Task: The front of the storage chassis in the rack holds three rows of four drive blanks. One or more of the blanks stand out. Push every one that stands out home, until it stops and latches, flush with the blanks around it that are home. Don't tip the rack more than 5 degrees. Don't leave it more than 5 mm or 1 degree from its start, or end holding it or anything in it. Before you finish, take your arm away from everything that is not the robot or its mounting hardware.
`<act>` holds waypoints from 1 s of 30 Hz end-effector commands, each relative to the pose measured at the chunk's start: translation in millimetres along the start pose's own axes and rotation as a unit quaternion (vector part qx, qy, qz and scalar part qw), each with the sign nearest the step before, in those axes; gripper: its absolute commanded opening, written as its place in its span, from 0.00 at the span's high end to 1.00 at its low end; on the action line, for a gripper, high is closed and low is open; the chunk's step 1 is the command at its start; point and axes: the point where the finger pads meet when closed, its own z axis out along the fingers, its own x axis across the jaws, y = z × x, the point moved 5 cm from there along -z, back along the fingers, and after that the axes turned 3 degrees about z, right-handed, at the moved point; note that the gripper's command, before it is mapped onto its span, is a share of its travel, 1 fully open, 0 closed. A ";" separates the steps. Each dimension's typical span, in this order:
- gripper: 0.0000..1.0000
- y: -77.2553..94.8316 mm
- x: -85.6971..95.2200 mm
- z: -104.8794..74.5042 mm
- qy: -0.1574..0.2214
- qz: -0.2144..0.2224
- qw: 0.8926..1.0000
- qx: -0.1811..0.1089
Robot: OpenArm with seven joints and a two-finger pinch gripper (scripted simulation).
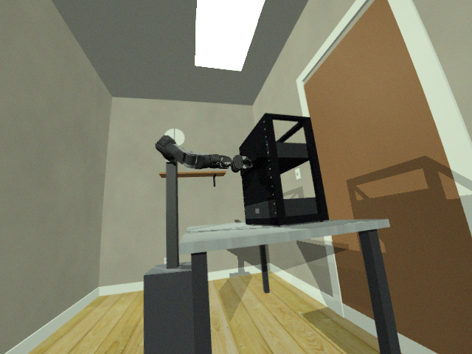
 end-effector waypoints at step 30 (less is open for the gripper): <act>1.00 -5.1 22.7 5.2 0.030 -0.001 1.000 0.007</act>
